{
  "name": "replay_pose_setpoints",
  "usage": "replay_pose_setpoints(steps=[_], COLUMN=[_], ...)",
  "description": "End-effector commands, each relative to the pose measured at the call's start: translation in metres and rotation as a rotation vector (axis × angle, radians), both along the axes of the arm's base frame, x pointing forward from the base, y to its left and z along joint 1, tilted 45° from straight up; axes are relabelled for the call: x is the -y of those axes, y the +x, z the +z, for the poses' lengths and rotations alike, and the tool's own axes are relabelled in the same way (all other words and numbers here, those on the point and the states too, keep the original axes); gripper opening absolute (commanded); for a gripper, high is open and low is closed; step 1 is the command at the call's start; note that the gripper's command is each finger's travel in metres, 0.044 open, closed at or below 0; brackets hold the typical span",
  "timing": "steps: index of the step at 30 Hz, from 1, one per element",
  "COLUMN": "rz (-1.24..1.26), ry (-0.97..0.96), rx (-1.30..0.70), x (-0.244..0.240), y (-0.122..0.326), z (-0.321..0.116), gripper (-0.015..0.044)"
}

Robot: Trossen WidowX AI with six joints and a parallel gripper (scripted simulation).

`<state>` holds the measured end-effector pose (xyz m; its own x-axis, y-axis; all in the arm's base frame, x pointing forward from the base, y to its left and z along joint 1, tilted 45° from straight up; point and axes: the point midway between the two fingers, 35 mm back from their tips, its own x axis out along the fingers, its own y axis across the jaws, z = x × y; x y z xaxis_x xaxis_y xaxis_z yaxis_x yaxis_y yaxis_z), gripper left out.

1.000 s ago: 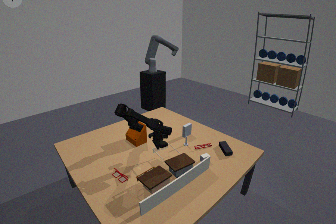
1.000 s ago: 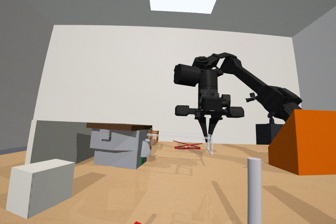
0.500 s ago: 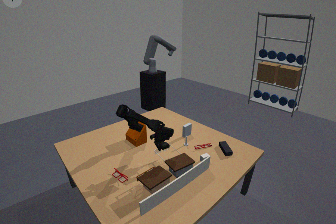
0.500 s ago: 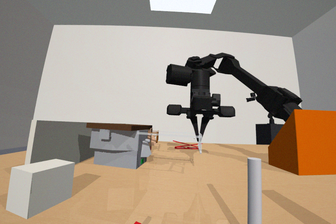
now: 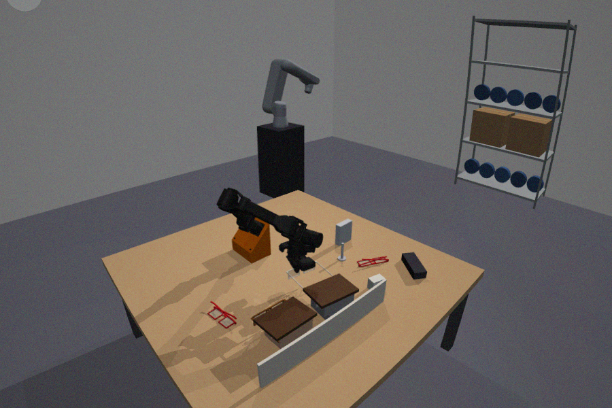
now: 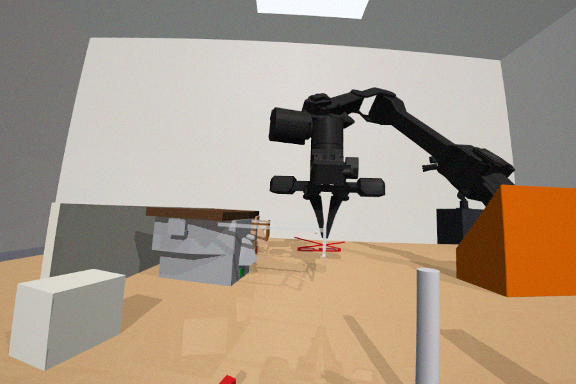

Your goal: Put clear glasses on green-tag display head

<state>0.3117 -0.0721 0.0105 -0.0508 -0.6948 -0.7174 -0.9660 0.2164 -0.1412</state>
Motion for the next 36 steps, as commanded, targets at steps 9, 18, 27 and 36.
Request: replay_pose_setpoints(steps=[9, 18, 27, 36], rz=[0.003, 0.004, 0.004, 0.004], ry=[-0.007, -0.007, -0.008, -0.008], rx=[-0.009, -0.008, -0.008, -0.007], x=[0.005, 0.008, 0.011, 0.014], y=[0.016, 0.029, 0.042, 0.055], z=[0.000, 0.002, 0.004, 0.006], gripper=[0.0000, 0.0000, 0.0000, 0.0000])
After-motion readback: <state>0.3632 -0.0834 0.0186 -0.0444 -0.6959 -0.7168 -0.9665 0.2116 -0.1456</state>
